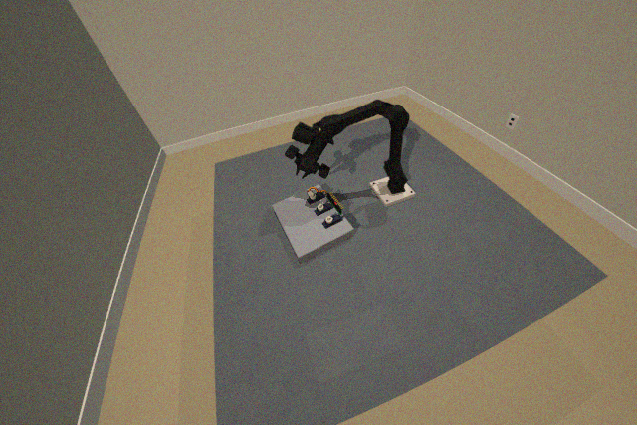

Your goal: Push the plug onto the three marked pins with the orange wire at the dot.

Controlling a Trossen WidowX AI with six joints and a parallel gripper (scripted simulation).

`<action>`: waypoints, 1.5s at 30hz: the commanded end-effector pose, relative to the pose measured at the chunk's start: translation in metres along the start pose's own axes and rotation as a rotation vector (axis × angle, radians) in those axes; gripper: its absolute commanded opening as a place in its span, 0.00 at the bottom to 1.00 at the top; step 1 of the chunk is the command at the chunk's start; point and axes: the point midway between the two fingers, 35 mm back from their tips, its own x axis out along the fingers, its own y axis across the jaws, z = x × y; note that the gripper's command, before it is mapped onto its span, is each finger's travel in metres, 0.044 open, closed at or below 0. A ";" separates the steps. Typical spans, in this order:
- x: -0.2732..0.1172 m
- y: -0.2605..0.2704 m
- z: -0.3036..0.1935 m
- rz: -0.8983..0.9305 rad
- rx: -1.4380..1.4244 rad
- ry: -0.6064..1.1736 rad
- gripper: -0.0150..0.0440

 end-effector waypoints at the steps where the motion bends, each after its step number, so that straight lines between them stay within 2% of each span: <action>1: 0.009 0.002 -0.004 0.074 -0.110 0.029 0.45; 13: 0.036 0.021 -0.016 0.337 -0.423 0.053 0.45; 24: 0.054 0.041 -0.027 0.585 -0.693 -0.002 0.45; 45: 0.079 0.057 -0.034 0.600 -0.709 -0.007 0.45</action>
